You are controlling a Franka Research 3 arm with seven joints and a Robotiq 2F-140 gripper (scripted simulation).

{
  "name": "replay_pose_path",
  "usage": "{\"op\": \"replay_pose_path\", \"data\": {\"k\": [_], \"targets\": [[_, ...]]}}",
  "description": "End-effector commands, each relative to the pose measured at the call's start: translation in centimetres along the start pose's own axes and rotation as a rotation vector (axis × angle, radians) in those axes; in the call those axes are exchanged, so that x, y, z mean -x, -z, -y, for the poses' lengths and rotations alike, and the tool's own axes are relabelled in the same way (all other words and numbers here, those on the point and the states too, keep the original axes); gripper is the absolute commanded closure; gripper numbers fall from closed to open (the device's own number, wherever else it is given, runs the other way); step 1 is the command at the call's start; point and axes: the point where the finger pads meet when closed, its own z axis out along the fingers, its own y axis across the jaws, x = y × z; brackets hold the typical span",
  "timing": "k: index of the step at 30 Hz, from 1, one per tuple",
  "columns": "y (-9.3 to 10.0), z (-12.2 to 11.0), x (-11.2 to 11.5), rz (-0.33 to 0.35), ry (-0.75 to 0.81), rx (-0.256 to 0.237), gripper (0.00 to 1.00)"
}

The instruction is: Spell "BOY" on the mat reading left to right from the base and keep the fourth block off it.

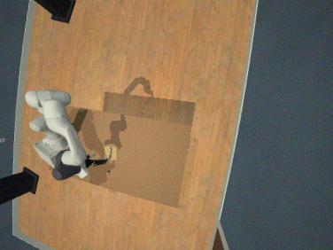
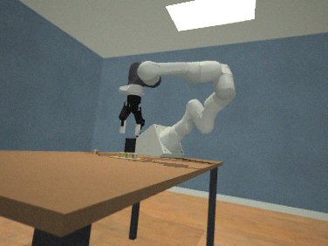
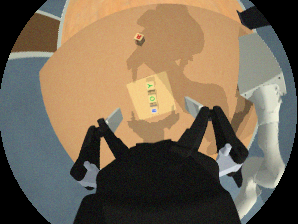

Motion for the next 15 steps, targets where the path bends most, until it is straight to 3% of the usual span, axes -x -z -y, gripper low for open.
{"op": "replay_pose_path", "data": {"k": [1,15], "targets": [[1.4,0.0,0.1,0.001,-0.003,0.0,0.0],[5.9,0.0,0.1,0.001,-0.003,0.0,0.0]]}}
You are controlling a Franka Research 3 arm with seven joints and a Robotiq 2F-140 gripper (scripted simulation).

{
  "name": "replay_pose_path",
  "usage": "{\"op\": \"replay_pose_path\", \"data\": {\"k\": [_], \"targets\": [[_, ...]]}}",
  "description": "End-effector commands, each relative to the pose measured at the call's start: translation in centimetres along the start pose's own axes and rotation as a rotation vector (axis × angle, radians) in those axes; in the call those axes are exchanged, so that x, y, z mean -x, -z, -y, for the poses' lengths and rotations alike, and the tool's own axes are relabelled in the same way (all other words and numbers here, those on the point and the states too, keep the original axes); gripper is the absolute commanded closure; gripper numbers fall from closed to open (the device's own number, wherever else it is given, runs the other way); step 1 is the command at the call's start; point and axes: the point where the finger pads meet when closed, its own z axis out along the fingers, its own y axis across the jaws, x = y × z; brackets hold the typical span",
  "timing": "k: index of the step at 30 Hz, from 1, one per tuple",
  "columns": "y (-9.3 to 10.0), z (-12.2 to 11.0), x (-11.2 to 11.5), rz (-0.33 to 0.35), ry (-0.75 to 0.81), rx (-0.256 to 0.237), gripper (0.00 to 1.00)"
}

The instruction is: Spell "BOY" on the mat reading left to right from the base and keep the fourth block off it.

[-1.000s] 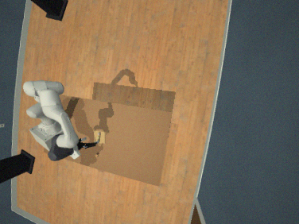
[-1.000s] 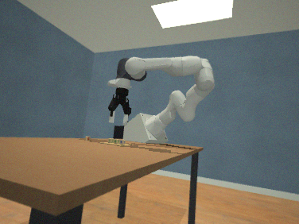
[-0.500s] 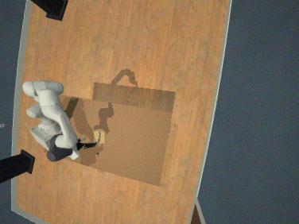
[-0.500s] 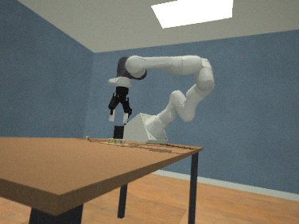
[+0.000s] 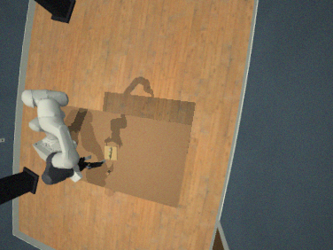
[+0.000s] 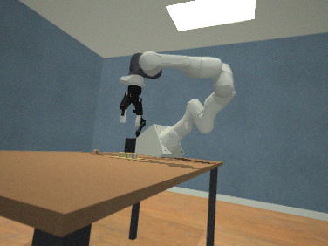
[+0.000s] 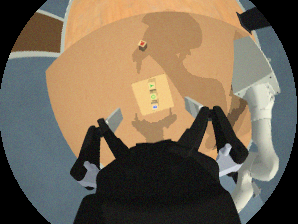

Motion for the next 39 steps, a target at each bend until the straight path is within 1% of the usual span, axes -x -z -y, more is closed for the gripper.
{"op": "replay_pose_path", "data": {"k": [1,6,39], "targets": [[0.82,-0.23,0.44,0.011,-0.008,0.009,0.0],[1.17,-0.23,0.44,0.011,-0.008,0.009,0.0],[1.17,-0.23,0.44,0.011,-0.008,0.009,0.0]]}}
